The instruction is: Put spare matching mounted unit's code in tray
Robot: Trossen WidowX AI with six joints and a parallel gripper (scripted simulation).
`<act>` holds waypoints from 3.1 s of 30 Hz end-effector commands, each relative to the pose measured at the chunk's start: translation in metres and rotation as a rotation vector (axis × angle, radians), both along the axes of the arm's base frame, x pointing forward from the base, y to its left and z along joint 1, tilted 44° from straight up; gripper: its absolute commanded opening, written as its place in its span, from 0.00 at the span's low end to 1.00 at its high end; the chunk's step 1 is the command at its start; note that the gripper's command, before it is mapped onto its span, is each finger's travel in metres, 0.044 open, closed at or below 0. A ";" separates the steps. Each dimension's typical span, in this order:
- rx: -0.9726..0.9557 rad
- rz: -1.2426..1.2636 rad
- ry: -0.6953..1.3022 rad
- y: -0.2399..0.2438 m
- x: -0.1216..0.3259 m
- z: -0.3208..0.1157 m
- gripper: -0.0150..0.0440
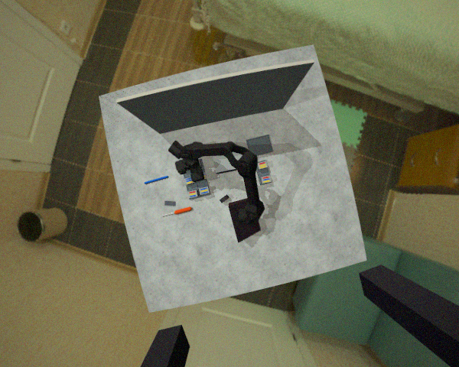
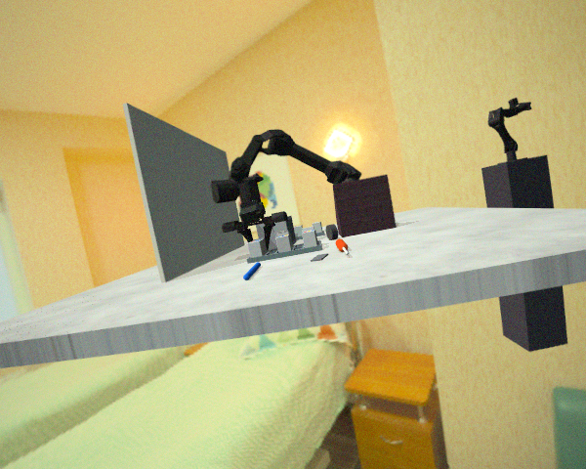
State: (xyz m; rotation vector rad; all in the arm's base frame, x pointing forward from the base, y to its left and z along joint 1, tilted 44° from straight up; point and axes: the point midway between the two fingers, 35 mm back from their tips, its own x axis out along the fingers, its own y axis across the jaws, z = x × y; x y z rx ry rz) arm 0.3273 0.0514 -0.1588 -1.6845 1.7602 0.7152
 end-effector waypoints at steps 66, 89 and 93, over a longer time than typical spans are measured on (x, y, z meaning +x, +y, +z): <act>0.092 -0.015 0.007 0.030 0.036 0.192 0.25; 0.028 0.010 -0.003 -0.113 0.021 0.318 0.25; 0.005 0.008 0.001 -0.137 0.008 0.339 0.25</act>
